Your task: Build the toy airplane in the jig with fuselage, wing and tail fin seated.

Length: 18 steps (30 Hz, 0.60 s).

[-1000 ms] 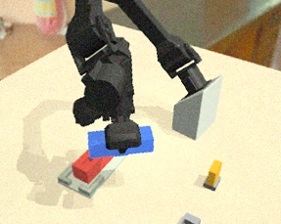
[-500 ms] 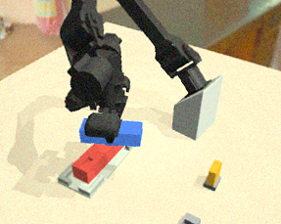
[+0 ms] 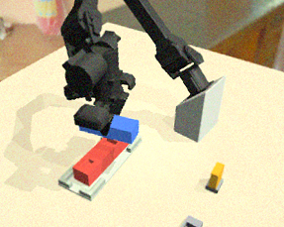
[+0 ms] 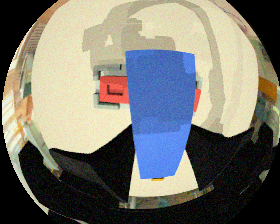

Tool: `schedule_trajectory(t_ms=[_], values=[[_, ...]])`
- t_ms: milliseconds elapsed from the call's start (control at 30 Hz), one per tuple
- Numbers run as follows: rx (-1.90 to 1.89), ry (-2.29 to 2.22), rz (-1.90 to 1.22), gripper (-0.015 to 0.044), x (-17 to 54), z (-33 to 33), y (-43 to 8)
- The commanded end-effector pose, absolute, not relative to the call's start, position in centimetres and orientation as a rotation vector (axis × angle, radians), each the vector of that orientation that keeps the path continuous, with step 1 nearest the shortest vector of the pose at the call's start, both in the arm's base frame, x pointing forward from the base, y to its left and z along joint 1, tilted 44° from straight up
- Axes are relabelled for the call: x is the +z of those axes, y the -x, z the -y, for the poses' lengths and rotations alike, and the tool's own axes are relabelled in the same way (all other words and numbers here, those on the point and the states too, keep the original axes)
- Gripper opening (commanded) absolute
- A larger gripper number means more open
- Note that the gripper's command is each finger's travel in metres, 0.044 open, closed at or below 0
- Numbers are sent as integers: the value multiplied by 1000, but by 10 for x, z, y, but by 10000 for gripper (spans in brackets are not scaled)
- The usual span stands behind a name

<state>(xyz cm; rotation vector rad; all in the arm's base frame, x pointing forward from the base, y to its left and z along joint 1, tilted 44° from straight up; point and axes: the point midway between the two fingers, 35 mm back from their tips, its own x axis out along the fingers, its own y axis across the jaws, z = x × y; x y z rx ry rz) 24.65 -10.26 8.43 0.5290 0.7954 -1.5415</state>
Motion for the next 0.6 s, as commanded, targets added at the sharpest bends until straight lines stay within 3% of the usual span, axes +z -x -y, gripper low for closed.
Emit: schedule_trajectory(t_ms=[0,233,467,567], values=[[-1585,-580,-730,0,88,111,-234],[-1630,-638,-655,0,91,119,-220],[-1630,-638,-655,184,91,119,-220],[-1630,-638,-655,195,91,119,-220]])
